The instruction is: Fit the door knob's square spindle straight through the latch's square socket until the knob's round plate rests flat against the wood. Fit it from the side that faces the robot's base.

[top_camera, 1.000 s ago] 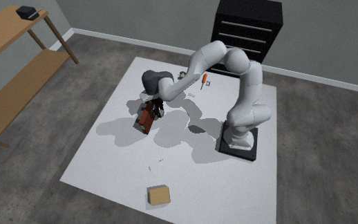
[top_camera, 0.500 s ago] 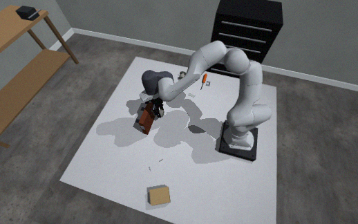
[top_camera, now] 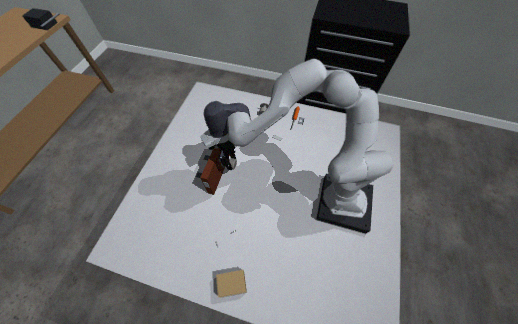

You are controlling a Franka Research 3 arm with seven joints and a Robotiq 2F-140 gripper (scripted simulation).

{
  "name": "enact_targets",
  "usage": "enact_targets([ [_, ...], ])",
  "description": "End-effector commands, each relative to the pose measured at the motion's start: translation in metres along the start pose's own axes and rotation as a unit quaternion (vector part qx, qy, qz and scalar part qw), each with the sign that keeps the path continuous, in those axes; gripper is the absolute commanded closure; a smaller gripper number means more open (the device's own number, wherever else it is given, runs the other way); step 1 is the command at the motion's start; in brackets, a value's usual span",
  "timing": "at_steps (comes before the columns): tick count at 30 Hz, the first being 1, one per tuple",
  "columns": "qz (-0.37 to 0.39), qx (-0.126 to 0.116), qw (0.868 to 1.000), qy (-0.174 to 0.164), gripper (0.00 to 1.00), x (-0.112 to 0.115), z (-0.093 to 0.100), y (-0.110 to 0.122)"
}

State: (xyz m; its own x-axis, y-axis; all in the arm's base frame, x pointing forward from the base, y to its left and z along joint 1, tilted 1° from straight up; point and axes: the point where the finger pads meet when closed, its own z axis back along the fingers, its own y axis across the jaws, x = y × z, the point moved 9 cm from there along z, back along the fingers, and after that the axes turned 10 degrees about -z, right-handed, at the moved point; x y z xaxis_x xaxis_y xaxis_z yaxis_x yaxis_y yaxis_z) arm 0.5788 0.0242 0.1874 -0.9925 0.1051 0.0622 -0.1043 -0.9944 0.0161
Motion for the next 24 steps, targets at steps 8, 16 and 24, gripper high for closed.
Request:
enact_targets([
  [8, 0.003, 0.001, 1.0, 0.002, 0.58, -0.0016, 0.0021, 0.0003],
  [16, 0.003, 0.001, 1.0, 0.002, 0.58, -0.005, 0.0024, -0.0003],
  [24, 0.003, 0.001, 1.0, 0.002, 0.58, -0.0065, 0.0025, -0.0006],
])
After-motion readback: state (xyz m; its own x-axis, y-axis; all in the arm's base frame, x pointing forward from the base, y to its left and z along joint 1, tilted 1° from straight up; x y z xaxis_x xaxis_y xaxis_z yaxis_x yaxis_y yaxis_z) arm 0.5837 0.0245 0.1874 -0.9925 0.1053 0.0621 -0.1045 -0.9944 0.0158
